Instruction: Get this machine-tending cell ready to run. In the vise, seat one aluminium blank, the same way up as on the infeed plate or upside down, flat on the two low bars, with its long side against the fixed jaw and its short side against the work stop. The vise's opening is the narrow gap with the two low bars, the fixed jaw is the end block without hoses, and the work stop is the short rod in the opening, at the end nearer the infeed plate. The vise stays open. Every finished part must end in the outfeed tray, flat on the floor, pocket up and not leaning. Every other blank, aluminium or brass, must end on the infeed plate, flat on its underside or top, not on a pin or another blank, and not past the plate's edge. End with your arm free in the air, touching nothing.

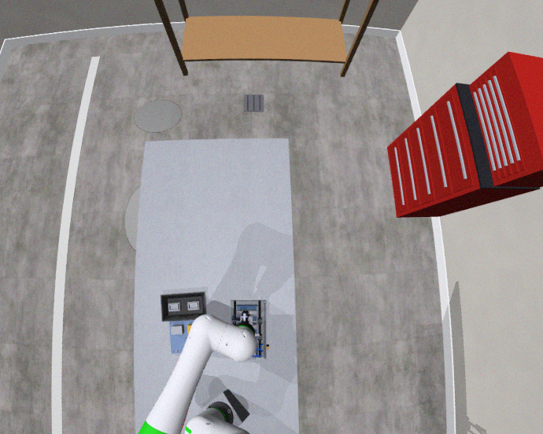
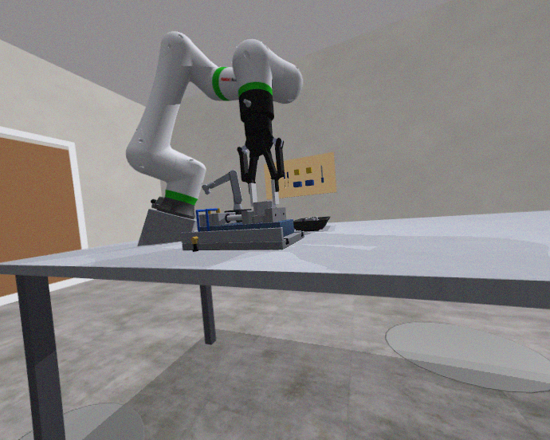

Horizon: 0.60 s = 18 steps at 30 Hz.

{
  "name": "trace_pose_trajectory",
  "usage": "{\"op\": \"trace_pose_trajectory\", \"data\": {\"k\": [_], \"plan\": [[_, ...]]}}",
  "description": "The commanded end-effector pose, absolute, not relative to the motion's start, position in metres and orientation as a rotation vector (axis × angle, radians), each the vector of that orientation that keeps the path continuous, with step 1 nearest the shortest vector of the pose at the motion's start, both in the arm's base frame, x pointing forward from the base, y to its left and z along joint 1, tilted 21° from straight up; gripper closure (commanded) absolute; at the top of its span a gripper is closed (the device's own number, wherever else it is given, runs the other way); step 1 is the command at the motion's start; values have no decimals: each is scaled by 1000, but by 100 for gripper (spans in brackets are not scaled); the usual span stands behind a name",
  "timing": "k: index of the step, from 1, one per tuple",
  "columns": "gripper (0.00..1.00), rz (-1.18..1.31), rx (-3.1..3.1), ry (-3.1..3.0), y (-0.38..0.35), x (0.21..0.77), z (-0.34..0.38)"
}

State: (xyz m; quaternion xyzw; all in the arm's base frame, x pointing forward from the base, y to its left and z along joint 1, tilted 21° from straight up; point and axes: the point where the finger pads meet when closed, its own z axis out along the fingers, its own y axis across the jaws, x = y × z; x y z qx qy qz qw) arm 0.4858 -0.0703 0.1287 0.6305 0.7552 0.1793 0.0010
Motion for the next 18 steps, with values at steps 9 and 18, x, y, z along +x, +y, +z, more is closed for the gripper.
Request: {"op": "trace_pose_trajectory", "data": {"k": [9, 18], "plan": [[60, 563, 1979, 2371, -71, 485, 132], [60, 563, 1979, 2371, -75, 482, 144]]}}
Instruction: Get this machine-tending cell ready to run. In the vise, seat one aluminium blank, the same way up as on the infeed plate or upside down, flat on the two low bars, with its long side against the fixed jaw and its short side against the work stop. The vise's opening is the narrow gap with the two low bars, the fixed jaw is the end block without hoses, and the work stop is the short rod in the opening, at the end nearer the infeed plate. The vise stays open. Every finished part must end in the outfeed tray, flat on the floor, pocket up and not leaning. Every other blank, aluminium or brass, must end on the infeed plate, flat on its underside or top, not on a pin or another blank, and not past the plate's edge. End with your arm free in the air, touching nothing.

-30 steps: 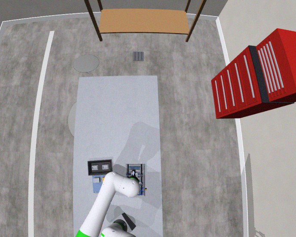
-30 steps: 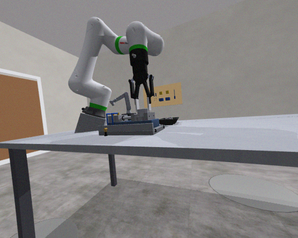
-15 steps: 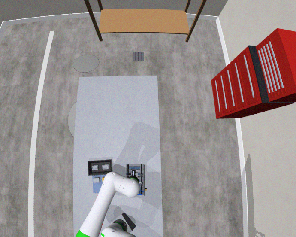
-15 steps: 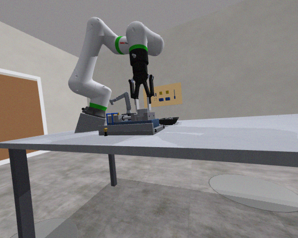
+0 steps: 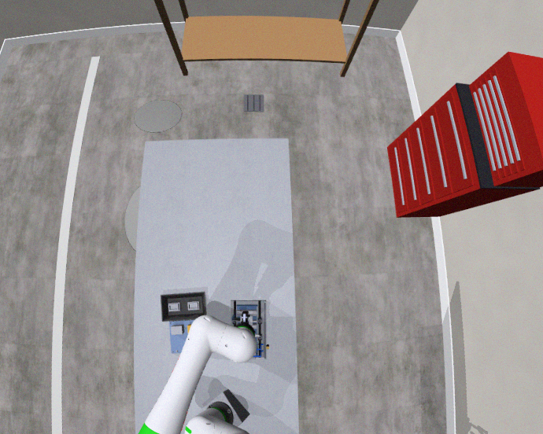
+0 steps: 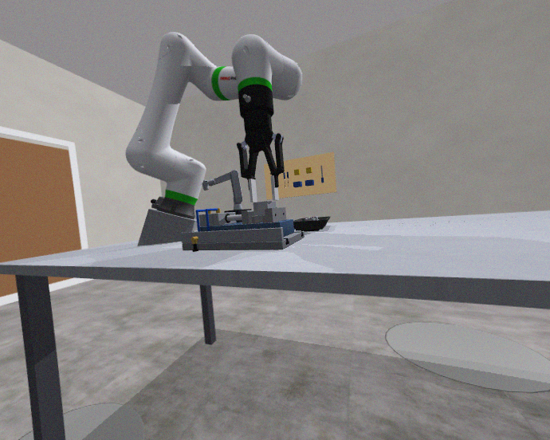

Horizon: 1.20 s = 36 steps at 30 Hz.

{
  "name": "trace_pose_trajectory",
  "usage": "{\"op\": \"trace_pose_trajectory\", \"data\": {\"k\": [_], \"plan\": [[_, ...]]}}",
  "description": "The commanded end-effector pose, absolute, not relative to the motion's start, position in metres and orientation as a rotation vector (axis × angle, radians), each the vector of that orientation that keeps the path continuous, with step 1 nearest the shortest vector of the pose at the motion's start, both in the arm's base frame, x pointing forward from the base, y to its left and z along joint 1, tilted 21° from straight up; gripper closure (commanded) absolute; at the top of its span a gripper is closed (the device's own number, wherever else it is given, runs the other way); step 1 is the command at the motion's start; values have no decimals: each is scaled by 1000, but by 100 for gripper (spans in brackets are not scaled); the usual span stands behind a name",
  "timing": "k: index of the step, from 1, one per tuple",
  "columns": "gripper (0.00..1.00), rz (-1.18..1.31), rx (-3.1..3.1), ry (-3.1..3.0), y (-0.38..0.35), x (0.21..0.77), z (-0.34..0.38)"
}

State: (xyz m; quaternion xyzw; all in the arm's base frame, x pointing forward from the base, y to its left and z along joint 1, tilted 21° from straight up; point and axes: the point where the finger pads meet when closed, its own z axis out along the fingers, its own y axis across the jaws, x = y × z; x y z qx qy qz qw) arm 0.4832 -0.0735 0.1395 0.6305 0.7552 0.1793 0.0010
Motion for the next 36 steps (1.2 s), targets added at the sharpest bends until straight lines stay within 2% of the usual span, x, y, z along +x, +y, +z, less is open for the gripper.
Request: {"op": "trace_pose_trajectory", "data": {"k": [1, 21, 34, 35, 36], "plan": [[60, 563, 1979, 2371, -76, 482, 147], [60, 563, 1979, 2371, -90, 470, 195], [60, 563, 1979, 2371, -92, 468, 202], [100, 563, 1979, 2371, -92, 468, 202], [100, 563, 1979, 2371, -92, 468, 202]]}}
